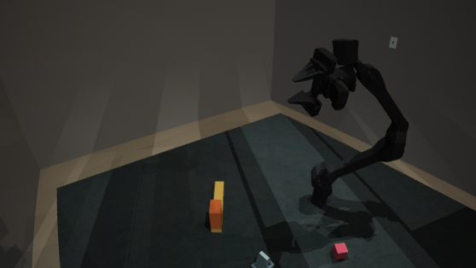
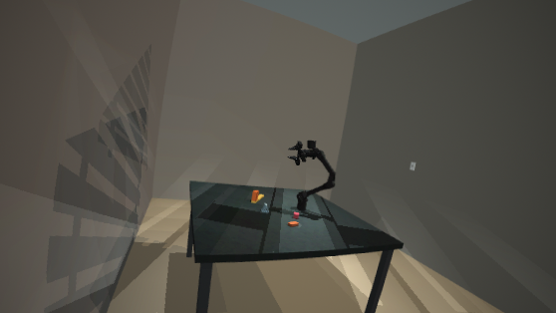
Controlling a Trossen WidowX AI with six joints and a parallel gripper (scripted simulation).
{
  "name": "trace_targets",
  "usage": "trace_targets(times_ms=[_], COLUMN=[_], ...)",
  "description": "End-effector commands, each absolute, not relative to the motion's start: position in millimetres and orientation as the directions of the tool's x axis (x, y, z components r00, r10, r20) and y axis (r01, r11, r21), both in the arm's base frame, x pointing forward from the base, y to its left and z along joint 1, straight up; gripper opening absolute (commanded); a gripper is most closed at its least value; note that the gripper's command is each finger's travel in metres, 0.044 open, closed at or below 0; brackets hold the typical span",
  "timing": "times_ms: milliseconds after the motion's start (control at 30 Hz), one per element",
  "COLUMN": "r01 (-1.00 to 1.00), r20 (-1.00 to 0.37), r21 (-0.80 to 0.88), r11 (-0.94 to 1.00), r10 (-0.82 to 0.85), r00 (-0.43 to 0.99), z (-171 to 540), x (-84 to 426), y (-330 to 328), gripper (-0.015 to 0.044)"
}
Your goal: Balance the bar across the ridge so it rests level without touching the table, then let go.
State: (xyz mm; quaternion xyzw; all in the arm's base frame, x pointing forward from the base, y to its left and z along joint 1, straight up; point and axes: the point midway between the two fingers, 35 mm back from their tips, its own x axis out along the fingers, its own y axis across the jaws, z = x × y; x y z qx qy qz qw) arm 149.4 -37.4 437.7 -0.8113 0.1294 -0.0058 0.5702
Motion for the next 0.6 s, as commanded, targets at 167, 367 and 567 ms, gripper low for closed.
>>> trace_targets(times_ms=[167,367,567], r01=[-0.226,-0.23,-0.222], r20=[-0.228,-0.288,-0.348], r21=[-0.974,-0.941,-0.867], r11=[0.035,0.248,0.445], r10=[-0.226,-0.226,-0.225], r00=[0.947,0.931,0.91], z=[432,425,417], x=[165,177,189], y=[-59,-72,-86], gripper=[0.0315,0.0315,0.0315])
